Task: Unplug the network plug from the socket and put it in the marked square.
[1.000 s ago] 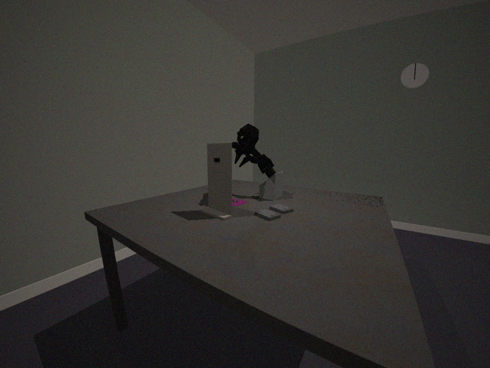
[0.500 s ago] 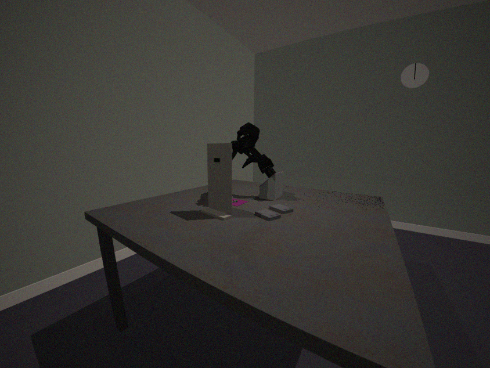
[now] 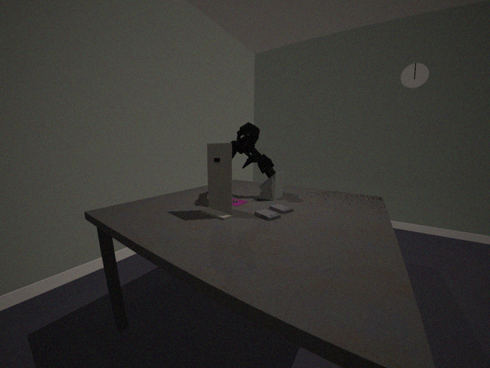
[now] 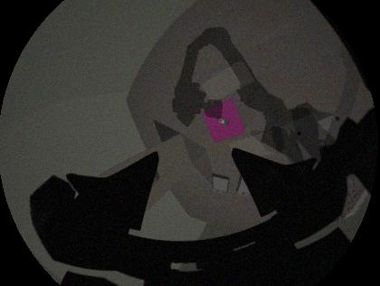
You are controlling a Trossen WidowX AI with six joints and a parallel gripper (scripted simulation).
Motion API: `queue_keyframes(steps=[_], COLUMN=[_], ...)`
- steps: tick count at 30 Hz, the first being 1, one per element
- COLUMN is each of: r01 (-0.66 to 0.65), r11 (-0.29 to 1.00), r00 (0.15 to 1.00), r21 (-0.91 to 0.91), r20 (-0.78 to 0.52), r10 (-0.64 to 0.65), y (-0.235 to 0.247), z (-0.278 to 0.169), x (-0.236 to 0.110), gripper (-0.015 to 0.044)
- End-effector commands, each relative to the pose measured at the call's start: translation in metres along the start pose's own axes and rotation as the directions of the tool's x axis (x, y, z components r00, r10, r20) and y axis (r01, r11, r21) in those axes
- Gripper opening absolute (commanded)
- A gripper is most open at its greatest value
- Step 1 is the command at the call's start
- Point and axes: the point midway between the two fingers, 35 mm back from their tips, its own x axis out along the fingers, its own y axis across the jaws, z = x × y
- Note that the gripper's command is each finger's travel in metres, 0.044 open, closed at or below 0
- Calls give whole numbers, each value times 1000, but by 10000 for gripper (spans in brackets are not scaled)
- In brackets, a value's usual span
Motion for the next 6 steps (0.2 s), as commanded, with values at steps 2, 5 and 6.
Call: queue_keyframes(steps=[2,5,6], r01=[-3,-3,-3], r11=[1000,1000,1000], r00=[1000,1000,1000], r21=[3,3,3], r20=[2,2,2], r10=[3,3,3], y=[1,1,1], z=[0,0,0], x=[0,0,0], gripper=[440,440,440])
